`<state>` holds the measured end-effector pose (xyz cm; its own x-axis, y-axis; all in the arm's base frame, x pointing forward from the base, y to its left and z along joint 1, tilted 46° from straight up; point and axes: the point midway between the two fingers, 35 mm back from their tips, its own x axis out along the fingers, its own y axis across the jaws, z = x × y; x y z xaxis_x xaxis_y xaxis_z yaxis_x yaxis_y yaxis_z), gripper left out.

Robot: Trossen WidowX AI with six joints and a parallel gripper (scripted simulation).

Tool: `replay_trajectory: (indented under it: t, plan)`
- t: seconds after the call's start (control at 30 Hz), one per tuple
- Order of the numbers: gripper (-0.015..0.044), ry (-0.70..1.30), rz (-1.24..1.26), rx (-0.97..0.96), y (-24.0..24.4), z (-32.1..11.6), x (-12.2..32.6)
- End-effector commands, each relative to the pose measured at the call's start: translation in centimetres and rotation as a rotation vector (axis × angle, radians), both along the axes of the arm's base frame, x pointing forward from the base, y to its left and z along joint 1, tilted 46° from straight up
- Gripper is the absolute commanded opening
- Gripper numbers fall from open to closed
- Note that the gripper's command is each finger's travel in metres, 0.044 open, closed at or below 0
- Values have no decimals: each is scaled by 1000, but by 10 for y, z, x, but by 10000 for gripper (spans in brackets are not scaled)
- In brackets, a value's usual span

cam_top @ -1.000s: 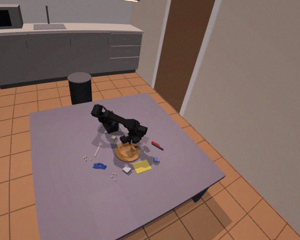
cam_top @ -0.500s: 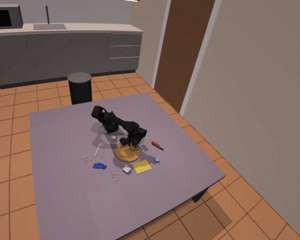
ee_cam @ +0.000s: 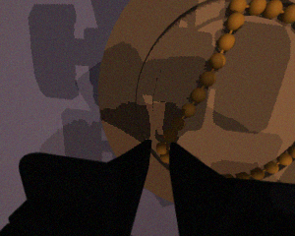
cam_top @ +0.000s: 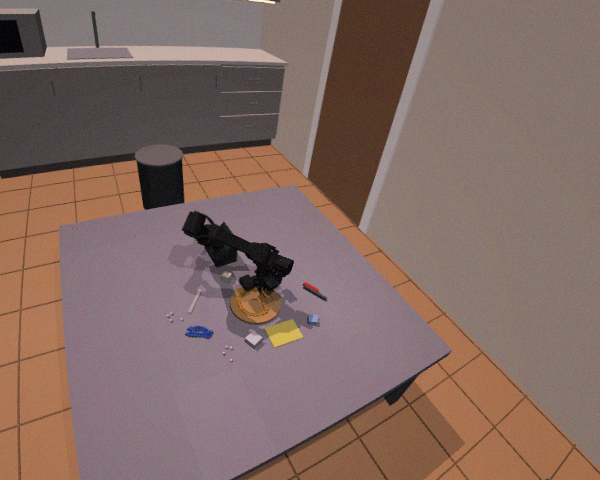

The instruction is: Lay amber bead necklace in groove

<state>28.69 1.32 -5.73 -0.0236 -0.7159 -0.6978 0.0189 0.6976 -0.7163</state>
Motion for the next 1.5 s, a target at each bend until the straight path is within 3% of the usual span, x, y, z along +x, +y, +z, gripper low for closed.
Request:
replay_trajectory:
  t: [0.0,1.47]
  plan:
    - [0,-1,0,0,0,0,0]
    - [0,7,6,-4,7,3,-3]
